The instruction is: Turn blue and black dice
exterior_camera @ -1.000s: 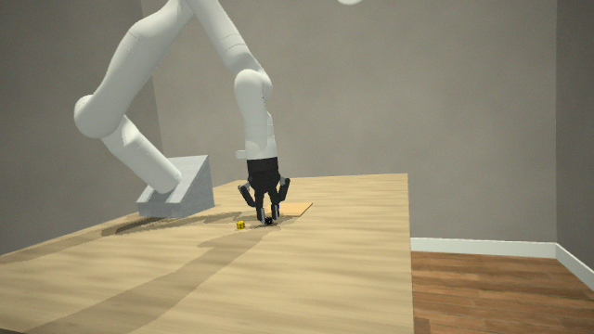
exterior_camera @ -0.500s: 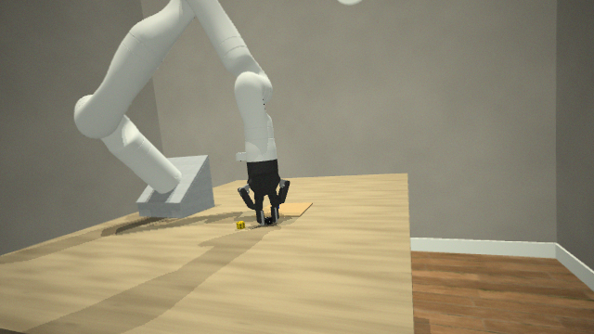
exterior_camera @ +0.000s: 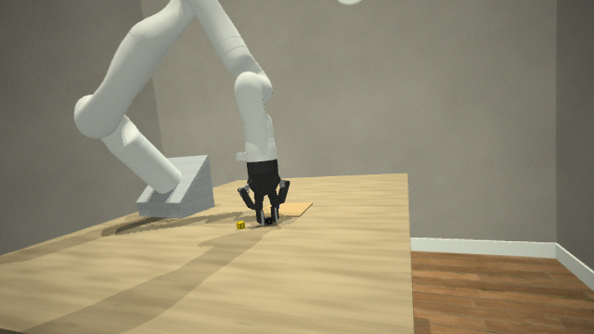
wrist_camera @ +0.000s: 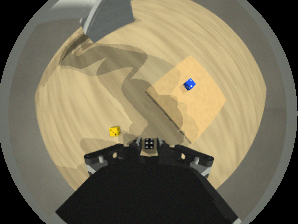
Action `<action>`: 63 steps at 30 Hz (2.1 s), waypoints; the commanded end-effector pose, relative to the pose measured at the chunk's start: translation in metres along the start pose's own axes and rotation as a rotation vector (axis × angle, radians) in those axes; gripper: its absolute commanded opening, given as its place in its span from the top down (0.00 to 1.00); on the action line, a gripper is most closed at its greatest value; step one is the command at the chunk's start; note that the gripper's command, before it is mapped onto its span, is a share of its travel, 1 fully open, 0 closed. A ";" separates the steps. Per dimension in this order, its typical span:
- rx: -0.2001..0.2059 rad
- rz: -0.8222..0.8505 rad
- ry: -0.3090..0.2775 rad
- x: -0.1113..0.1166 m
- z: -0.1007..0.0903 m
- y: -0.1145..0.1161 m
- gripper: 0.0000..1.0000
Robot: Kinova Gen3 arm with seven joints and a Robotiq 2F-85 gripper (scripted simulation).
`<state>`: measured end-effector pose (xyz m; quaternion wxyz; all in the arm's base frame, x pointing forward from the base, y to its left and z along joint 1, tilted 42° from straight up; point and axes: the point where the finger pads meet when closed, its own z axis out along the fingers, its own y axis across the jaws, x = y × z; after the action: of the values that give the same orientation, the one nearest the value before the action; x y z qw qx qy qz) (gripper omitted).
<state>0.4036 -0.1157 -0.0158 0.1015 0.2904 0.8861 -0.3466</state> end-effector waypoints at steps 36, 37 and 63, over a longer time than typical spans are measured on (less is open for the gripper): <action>-0.001 0.000 -0.001 0.000 -0.001 0.001 0.89; -0.001 0.000 -0.001 0.000 -0.001 0.001 0.89; -0.001 0.000 -0.001 0.000 -0.052 0.000 0.89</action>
<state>0.3979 -0.0986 0.0130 0.0934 0.2975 0.8811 -0.3555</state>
